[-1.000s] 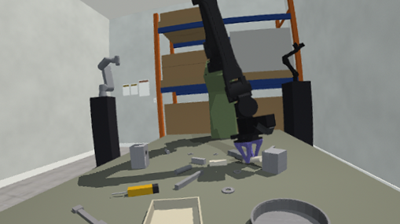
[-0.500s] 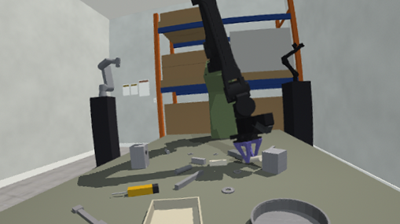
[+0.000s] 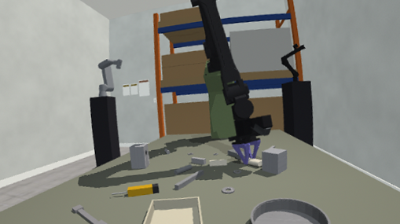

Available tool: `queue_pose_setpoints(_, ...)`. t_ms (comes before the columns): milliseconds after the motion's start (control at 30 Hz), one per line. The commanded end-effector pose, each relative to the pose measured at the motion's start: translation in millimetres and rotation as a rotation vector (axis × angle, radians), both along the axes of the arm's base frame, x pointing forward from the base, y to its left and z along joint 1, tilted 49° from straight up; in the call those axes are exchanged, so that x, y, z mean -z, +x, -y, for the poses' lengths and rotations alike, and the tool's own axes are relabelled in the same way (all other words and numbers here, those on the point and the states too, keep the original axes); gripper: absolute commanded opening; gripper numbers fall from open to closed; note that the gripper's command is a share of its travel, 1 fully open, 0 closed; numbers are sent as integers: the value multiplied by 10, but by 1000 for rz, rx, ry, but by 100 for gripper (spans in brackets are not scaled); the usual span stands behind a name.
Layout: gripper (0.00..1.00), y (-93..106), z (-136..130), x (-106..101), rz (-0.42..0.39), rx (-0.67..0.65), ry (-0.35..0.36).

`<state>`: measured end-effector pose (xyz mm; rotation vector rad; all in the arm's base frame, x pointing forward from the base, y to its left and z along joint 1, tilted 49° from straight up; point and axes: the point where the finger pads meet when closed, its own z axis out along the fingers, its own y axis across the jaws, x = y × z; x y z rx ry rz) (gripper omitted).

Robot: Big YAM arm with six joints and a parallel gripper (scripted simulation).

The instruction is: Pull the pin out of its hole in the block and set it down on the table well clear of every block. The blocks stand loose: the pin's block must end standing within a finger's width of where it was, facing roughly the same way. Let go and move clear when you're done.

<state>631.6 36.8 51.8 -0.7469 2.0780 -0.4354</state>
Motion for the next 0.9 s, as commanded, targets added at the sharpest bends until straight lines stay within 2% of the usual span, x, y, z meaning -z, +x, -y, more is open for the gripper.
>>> queue_pose_setpoints(0,0,-107,340,572,-98,45,-24)
queue_pose_setpoints(867,0,-168,346,638,-66,8,1)
